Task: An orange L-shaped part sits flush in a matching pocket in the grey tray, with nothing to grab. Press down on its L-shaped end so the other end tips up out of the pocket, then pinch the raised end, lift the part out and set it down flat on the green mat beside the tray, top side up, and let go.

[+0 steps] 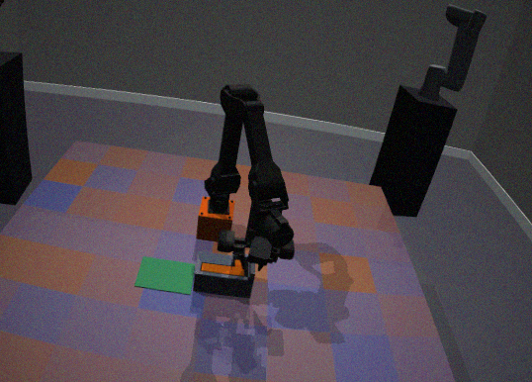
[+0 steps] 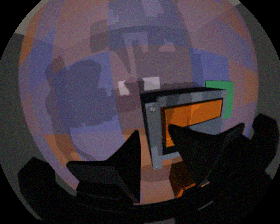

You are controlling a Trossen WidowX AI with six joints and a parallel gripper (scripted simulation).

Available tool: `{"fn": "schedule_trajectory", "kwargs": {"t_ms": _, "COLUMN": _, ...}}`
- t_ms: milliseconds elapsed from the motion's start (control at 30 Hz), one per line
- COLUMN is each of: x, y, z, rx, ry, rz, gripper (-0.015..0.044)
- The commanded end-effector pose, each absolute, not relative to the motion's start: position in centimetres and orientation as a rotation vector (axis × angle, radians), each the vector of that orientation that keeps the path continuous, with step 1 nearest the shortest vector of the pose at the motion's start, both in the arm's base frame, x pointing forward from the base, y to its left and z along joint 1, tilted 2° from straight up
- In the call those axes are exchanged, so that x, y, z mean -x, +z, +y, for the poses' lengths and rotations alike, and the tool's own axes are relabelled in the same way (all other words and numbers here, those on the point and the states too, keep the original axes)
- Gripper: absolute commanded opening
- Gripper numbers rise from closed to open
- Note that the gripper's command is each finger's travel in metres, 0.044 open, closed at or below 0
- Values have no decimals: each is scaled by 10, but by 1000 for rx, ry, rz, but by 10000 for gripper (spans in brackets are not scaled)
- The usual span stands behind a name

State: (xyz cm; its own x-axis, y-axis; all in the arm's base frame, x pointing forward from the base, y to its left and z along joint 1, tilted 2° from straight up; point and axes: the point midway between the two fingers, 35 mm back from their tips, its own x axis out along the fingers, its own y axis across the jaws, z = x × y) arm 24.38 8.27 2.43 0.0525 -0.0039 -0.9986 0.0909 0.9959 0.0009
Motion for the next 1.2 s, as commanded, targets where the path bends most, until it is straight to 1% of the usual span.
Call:
{"fn": "schedule_trajectory", "kwargs": {"t_ms": 0, "x": -243, "y": 16, "z": 81, "rx": -64, "ry": -76, "rz": 1521, "gripper": 180}}
{"fn": "schedule_trajectory", "kwargs": {"t_ms": 533, "x": -243, "y": -9, "z": 81, "rx": -64, "ry": -76, "rz": 1521, "gripper": 180}}
{"fn": "schedule_trajectory", "kwargs": {"t_ms": 1167, "x": -246, "y": -7, "z": 83, "rx": -71, "ry": -70, "rz": 1514, "gripper": 180}}
